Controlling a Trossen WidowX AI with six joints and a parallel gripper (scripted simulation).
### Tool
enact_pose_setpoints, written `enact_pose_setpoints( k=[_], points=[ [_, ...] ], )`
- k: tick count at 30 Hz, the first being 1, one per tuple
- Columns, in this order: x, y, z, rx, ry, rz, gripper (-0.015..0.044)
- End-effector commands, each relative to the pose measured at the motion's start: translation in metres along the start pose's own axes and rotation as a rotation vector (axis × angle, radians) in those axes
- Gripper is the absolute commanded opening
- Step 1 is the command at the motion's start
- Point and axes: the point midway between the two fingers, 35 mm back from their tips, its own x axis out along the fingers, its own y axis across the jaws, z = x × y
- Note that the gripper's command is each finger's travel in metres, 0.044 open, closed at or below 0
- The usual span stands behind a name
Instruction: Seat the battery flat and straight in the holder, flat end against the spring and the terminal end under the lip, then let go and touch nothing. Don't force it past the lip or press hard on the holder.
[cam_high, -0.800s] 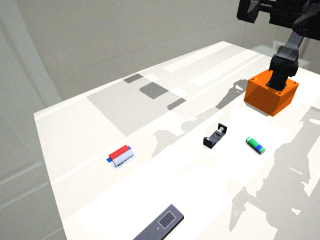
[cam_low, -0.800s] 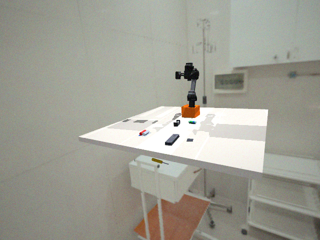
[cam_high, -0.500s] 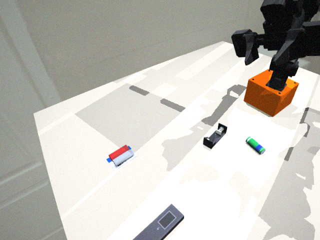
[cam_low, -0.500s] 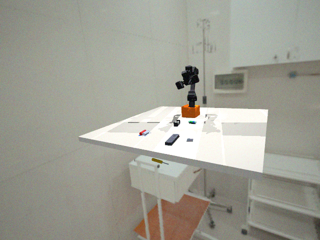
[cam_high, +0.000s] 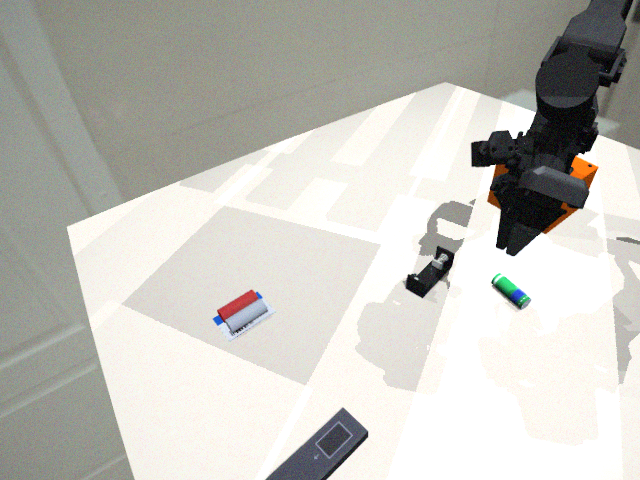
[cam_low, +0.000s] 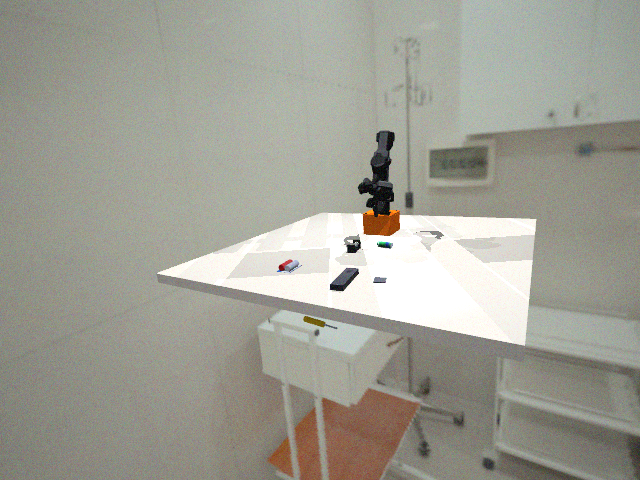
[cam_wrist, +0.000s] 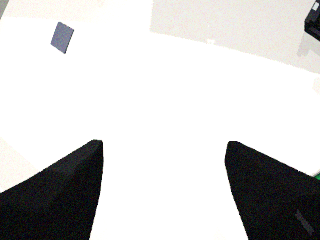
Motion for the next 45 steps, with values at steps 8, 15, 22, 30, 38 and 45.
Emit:
enact_pose_setpoints(
  k=[8,15,22,30,38,45],
  points=[
    [0.039,-0.11,-0.061,0.776,-0.002,-0.676,0.0241],
    [0.039,-0.11,-0.061,0.776,-0.002,-0.676,0.0241],
    [0.04,-0.11,-0.061,0.776,-0.002,-0.676,0.0241],
    [0.051,-0.117,-0.064,0.776,-0.002,-0.676,0.0241],
    [0.061,-0.124,-0.067,0.776,-0.002,-0.676,0.0241],
    [0.07,-0.131,-0.07,0.776,-0.002,-0.676,0.0241]
  ],
)
